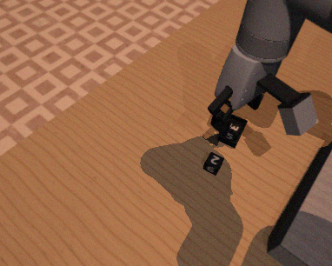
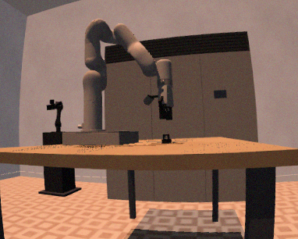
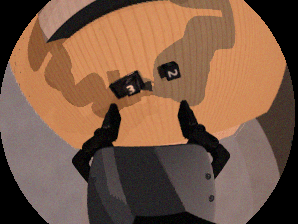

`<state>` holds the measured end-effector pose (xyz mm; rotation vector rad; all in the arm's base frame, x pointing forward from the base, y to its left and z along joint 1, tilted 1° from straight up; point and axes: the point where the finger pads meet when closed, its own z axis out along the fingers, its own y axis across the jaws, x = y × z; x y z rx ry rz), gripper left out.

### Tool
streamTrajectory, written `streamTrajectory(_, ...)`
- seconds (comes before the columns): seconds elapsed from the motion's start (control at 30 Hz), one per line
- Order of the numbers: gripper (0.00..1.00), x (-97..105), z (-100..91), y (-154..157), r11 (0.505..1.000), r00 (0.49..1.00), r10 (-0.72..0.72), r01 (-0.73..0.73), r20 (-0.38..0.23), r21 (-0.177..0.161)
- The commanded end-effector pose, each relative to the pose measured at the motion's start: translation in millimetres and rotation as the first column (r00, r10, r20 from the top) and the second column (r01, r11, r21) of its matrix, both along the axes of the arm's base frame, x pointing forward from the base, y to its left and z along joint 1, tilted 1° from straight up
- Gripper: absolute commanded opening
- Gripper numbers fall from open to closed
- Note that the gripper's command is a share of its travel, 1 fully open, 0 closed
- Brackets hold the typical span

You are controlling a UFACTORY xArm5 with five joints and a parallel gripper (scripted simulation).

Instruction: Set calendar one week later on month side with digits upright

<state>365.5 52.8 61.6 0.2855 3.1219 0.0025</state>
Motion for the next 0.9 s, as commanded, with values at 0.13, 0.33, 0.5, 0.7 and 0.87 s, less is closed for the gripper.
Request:
streamTrajectory(0.13, 1.00, 0, -0.8, 7, 0.970, 0.970, 0.245, -0.245, 0.003, -0.002)
streamTrajectory(0.33, 1.00, -1, -2.5, 14, 0.881, 0.881, 0.473, -0.473, 0.003, -0.004)
streamTrajectory(0.5, 1.00, -2, -3.8, 19, 0.786, 0.786, 0.618, -0.618, 0.002, -0.005)
streamTrajectory(0.7, 1.00, -2, -4.7, 23, 0.703, 0.703, 0.711, -0.711, 0.001, -0.006)
streamTrajectory(0.87, 1.00, -3, -6.4, 29, 0.531, 0.531, 0.847, -0.847, 0.000, -0.008)
